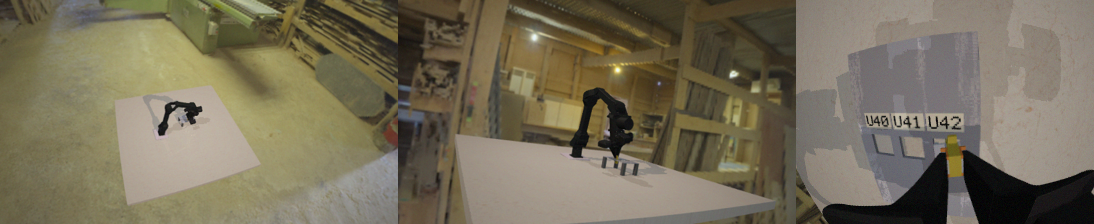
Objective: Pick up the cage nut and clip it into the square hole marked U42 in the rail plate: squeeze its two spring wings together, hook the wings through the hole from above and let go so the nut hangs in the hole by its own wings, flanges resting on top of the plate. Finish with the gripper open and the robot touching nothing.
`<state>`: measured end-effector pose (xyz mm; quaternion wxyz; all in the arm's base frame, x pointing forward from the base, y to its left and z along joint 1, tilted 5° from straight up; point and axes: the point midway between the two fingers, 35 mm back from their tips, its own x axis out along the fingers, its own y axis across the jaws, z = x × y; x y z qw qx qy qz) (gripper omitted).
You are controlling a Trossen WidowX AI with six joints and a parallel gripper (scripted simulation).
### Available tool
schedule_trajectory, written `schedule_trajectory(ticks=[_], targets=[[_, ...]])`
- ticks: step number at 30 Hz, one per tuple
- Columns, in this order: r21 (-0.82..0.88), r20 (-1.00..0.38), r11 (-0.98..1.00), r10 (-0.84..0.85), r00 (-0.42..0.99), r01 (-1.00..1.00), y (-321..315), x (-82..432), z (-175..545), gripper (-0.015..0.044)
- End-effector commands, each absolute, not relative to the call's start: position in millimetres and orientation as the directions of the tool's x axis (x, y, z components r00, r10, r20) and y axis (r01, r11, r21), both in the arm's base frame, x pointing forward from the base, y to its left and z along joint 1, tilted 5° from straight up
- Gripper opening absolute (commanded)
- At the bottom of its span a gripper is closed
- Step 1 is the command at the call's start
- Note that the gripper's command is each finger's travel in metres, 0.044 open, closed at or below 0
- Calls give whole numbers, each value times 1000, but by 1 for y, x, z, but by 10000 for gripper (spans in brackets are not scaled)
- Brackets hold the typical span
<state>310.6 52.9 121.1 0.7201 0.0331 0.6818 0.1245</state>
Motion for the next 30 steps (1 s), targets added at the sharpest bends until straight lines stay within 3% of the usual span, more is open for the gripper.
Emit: schedule_trajectory(ticks=[1,30], targets=[[204,-976,970,211,46,-131,53,311,122,26],[134,-988,983,142,55,-127,56,311,122,26]])
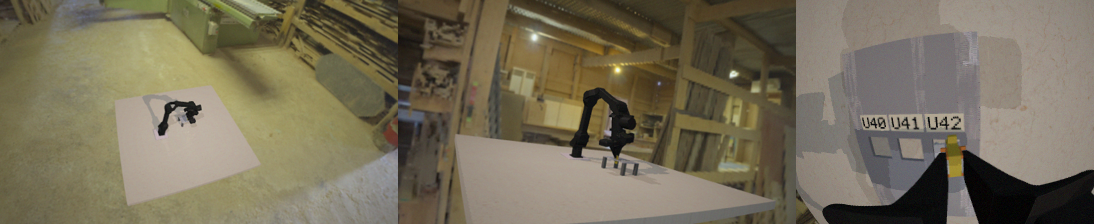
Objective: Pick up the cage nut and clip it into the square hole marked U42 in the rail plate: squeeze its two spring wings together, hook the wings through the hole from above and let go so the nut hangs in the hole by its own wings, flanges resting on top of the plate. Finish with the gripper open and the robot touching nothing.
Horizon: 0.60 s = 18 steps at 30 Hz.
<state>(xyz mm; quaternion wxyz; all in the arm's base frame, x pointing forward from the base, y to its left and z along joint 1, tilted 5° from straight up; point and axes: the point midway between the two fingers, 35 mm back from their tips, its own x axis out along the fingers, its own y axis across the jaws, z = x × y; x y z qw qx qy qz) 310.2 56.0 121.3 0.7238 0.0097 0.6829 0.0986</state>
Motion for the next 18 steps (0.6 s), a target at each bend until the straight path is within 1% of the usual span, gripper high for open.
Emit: schedule_trajectory(ticks=[1,18], targets=[[132,-989,983,140,55,-126,56,311,122,26],[105,-992,987,113,58,-124,58,311,121,26]])
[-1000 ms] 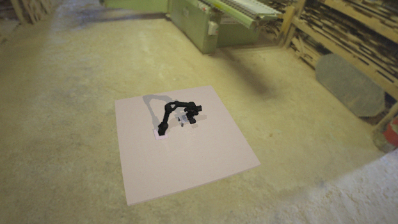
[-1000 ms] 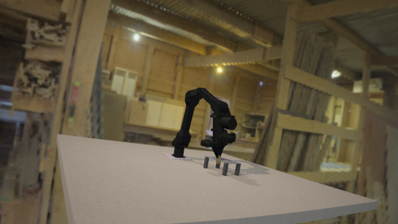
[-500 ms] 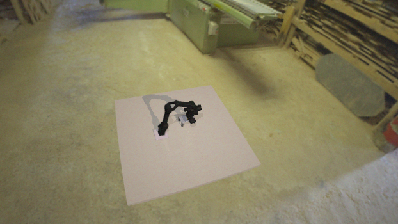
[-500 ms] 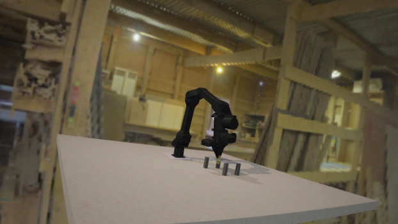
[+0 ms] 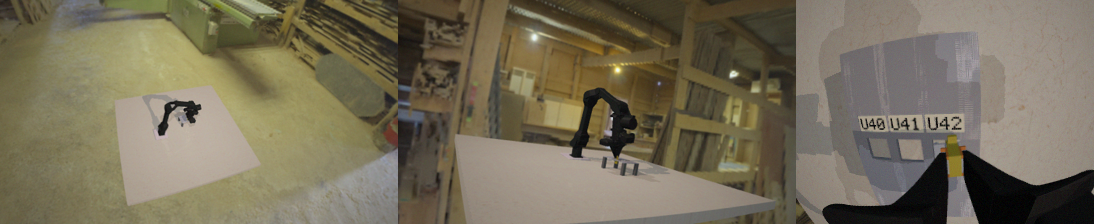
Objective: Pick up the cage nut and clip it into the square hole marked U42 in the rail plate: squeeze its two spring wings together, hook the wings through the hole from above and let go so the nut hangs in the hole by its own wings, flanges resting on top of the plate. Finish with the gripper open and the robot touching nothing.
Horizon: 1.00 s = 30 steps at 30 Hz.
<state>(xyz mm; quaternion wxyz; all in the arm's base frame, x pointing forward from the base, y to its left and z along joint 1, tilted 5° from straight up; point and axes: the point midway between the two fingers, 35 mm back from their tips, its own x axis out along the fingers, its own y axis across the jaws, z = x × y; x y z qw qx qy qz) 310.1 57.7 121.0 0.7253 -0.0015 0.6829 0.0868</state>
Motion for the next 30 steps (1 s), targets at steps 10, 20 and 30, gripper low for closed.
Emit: schedule_trajectory(ticks=[10,20,30], targets=[[82,-994,989,90,62,-123,59,311,121,26],[65,-995,991,73,63,-121,59,311,121,26],[29,-997,993,37,67,-119,61,310,121,26]])
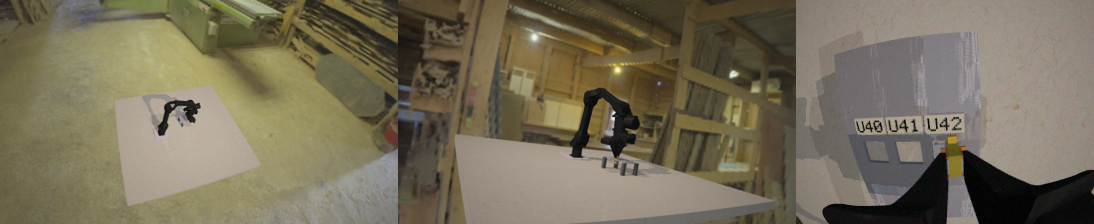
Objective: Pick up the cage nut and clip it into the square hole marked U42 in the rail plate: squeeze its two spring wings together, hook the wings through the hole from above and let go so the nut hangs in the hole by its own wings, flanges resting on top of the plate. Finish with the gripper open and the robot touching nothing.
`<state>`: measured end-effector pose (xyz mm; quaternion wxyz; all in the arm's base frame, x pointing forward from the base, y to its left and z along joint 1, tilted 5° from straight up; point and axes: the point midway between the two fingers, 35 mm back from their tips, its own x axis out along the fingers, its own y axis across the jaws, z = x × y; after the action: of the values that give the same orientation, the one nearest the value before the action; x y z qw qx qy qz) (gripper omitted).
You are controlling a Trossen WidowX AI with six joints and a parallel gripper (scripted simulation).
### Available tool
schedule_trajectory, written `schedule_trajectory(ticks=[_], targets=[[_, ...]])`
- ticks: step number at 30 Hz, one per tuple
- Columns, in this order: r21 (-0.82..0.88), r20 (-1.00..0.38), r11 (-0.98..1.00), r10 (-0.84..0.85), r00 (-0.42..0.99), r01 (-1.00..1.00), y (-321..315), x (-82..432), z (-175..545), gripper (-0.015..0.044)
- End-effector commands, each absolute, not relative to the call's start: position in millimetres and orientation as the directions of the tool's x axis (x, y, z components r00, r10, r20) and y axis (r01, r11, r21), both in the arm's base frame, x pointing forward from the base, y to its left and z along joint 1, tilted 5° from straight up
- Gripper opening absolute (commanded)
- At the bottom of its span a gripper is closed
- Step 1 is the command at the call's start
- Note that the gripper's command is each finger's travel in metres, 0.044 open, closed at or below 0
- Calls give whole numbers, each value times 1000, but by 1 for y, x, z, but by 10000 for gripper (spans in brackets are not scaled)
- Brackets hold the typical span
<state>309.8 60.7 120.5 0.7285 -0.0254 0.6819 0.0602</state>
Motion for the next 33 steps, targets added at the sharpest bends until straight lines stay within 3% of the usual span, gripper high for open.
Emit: schedule_trajectory(ticks=[1,33], targets=[[25,-997,993,34,68,-118,61,310,121,26],[-20,-997,993,-11,73,-114,63,310,119,26]])
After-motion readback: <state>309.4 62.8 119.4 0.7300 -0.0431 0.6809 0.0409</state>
